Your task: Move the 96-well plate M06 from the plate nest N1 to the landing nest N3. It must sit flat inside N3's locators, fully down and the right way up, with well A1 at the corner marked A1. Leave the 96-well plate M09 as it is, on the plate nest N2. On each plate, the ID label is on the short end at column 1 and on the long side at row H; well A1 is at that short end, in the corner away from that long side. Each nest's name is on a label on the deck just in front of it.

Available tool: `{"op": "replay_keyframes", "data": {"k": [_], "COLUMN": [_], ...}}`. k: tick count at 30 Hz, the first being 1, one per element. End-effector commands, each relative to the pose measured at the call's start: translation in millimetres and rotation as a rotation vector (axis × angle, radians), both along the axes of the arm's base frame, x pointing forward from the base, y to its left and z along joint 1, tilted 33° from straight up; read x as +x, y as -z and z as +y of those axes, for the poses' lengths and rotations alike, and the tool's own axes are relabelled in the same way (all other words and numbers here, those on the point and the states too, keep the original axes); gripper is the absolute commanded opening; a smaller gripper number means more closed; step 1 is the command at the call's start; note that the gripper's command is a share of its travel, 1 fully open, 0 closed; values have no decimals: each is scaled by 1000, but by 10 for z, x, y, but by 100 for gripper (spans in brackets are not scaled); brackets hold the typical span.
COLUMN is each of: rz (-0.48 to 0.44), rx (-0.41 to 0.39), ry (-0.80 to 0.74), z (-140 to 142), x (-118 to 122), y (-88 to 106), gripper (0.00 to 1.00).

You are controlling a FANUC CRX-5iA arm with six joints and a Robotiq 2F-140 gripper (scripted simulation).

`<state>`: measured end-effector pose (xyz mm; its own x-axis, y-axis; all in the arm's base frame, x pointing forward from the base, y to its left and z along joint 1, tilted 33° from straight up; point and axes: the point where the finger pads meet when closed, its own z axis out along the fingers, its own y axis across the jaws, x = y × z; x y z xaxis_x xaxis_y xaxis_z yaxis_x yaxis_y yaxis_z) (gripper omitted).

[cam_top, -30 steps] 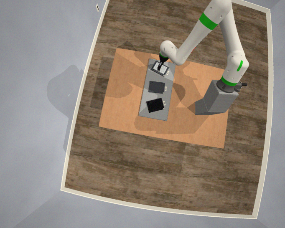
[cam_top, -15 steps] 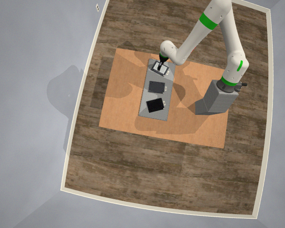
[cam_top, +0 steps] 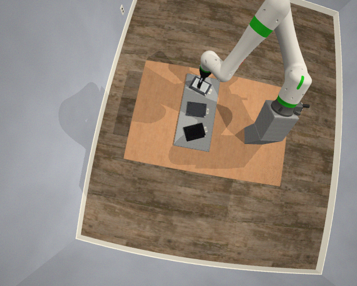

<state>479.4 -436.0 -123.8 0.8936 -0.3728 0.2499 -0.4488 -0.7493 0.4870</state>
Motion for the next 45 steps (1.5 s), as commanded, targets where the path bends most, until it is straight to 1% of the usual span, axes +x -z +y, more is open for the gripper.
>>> {"op": "replay_keyframes", "data": {"k": [1, 28, 29, 45], "rz": [0, 0, 0, 0], "rx": [0, 0, 0, 0], "ry": [0, 0, 0, 0], "z": [1, 1, 1, 1], "x": [2, 2, 2, 2], "y": [-1, -1, -1, -1], "gripper": [59, 59, 66, 66]}}
